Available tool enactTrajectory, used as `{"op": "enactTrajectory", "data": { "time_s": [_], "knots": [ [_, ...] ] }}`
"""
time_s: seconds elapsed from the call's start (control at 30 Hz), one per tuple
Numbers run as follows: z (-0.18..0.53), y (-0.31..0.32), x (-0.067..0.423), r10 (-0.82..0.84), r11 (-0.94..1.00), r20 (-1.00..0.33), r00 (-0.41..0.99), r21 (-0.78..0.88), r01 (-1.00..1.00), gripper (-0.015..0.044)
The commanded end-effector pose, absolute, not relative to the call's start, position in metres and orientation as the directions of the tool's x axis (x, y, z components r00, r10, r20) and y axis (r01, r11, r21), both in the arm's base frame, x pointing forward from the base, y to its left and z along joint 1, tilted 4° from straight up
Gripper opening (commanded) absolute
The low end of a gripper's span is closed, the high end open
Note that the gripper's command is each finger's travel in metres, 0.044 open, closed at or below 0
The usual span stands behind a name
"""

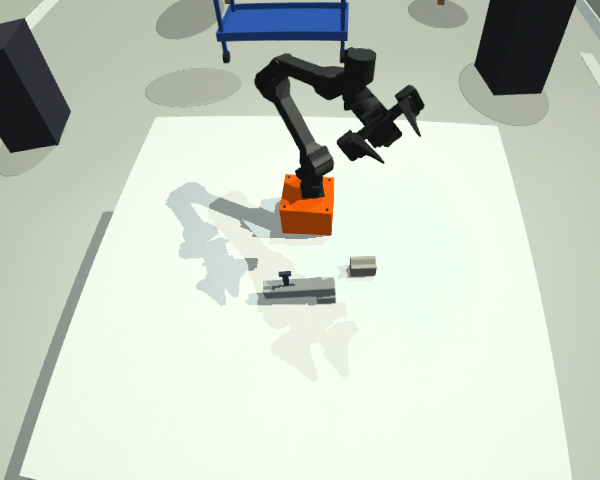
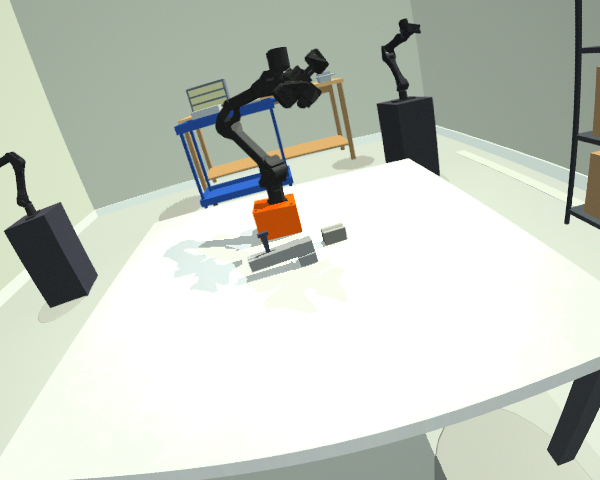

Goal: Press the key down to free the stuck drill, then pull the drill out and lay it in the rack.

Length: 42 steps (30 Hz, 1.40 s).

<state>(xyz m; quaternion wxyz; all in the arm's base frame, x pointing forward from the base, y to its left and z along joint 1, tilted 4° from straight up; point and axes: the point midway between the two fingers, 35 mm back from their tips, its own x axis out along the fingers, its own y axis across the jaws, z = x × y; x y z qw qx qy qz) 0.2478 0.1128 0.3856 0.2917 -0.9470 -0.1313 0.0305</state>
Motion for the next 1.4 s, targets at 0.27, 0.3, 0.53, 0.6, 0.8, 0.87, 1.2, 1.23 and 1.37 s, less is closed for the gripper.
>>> {"op": "enactTrajectory", "data": {
  "time_s": [0.27, 0.3, 0.53, 0.6, 0.8, 0.87, 1.2, 1.23, 1.37],
  "knots": [
    [0.384, 0.113, 0.250, 0.263, -0.792, 0.009, 0.965, -0.570, 0.221, 0.0164],
    [0.378, 0.112, 0.256, 0.252, -0.780, -0.020, 0.968, -0.596, 0.191, 0.0138],
    [0.286, 0.073, 0.322, 0.065, -0.451, -0.421, 0.905, -0.821, -0.350, 0.0000],
    [0.259, 0.056, 0.332, 0.017, -0.302, -0.523, 0.852, -0.815, -0.495, 0.0000],
    [0.195, 0.012, 0.342, -0.064, 0.124, -0.735, 0.675, -0.677, -0.726, 0.0000],
    [0.175, -0.004, 0.341, -0.081, 0.287, -0.796, 0.600, -0.595, -0.750, 0.0000],
    [0.088, -0.083, 0.310, -0.062, 0.925, -0.981, 0.182, -0.125, -0.359, 0.0000],
    [0.080, -0.089, 0.305, -0.040, 0.962, -0.990, 0.133, -0.073, -0.262, 0.0000],
    [0.057, -0.105, 0.286, 0.050, 0.996, -0.999, -0.012, 0.049, 0.079, 0.0000]
  ]
}}
